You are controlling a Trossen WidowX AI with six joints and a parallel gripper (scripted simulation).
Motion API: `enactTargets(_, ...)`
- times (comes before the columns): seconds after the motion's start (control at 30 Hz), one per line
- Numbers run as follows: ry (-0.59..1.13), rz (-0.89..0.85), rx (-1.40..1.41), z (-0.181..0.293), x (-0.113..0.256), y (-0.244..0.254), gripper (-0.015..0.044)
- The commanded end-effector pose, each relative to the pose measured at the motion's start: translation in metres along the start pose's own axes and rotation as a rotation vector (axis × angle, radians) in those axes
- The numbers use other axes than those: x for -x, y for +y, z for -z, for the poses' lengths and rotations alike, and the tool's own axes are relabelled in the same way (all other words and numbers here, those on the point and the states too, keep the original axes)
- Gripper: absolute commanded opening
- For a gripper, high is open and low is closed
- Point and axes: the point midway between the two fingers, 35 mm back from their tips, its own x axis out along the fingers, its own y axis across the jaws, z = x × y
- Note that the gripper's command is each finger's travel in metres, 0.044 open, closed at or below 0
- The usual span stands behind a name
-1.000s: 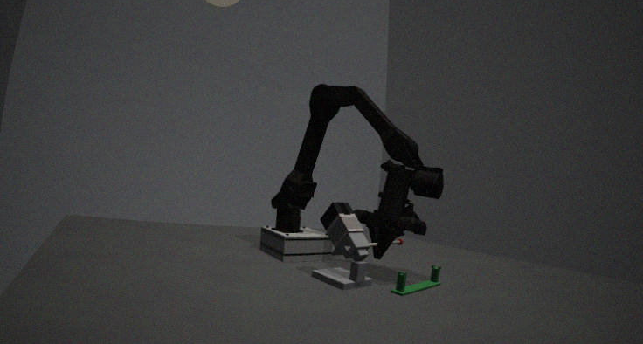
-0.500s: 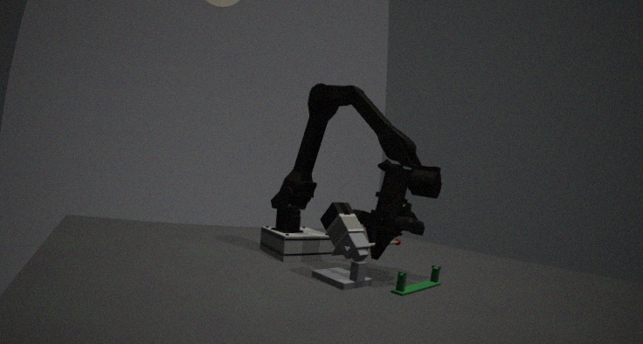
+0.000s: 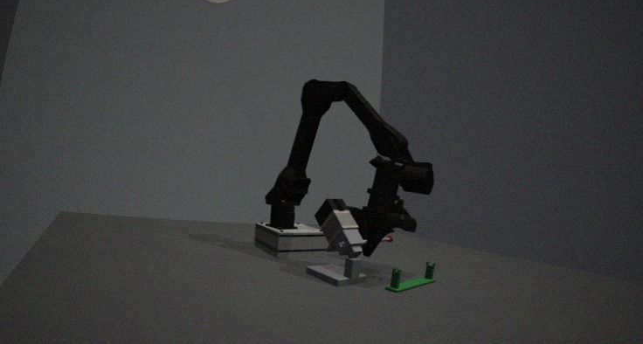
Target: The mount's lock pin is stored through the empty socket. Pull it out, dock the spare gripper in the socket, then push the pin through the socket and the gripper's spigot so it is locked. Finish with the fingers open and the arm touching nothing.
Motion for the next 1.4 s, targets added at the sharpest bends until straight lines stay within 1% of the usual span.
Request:
enactTargets(0.0, 0.005, 0.000, 0.004, 0.003, -0.001, 0.001, 0.0000)
enactTargets(0.7, 0.005, 0.003, 0.003, 0.011, -0.003, 0.001, 0.0000)
enactTargets(0.93, 0.000, 0.002, -0.002, 0.010, -0.003, 0.000, 0.0184)
enactTargets(0.97, 0.000, 0.002, -0.002, 0.010, -0.003, 0.000, 0.0200)
enactTargets(1.13, 0.000, 0.002, -0.002, 0.010, -0.002, 0.000, 0.0200)
enactTargets(1.37, 0.003, -0.011, 0.004, 0.003, 0.012, 0.004, 0.0200)
